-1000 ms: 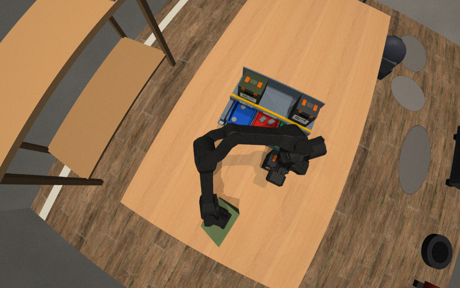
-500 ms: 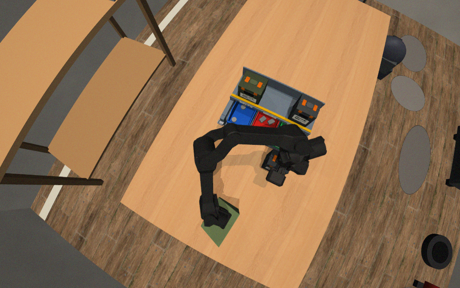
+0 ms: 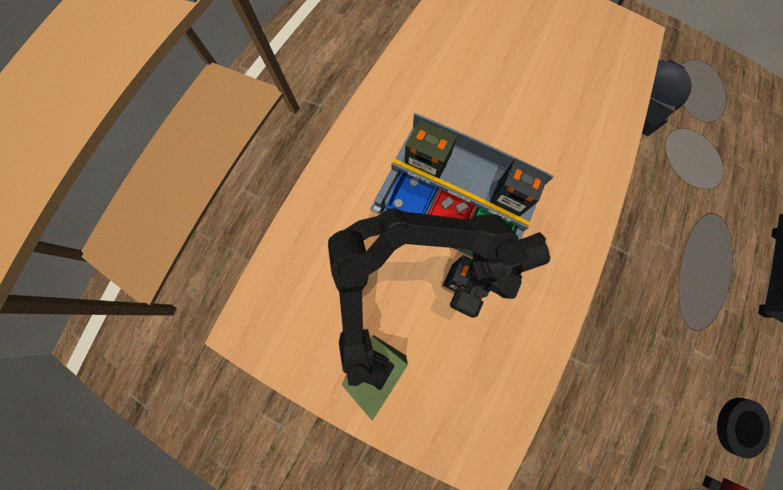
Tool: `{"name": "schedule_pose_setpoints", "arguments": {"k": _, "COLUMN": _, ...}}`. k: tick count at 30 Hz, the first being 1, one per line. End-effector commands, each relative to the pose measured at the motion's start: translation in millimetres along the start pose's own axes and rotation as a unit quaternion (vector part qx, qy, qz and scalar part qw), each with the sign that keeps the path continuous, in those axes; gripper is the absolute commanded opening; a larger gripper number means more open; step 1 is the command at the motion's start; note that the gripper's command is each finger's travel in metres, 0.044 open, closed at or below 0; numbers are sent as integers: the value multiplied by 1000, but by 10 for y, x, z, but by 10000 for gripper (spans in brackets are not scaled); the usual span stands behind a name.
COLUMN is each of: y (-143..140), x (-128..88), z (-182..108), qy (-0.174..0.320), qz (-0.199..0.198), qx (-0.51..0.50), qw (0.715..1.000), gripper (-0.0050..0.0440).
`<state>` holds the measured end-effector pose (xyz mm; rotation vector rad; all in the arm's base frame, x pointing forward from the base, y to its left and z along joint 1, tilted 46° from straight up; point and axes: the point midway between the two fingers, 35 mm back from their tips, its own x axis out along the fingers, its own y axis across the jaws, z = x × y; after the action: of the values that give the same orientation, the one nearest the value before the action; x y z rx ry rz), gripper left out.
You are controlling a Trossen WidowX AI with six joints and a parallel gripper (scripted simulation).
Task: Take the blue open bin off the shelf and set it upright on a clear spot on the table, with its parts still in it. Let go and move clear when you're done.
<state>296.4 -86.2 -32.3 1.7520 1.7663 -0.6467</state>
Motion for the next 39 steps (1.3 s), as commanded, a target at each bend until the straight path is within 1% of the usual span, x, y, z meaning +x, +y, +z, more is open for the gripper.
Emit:
{"name": "schedule_pose_setpoints", "arguments": {"k": 1, "y": 54, "x": -143, "z": 2, "qy": -15, "qz": 22, "qx": -4, "qw": 1000, "gripper": 0}}
{"name": "schedule_pose_setpoints", "arguments": {"k": 6, "y": 54, "x": -143, "z": 2, "qy": -15, "qz": 22, "qx": -4, "qw": 1000, "gripper": 0}}
{"name": "schedule_pose_setpoints", "arguments": {"k": 7, "y": 47, "x": -53, "z": -2, "qy": -9, "qz": 10, "qx": -8, "qw": 1000, "gripper": 425}}
{"name": "schedule_pose_setpoints", "arguments": {"k": 39, "y": 44, "x": -57, "z": 0, "qy": -9, "qz": 9, "qx": -7, "qw": 1000, "gripper": 425}}
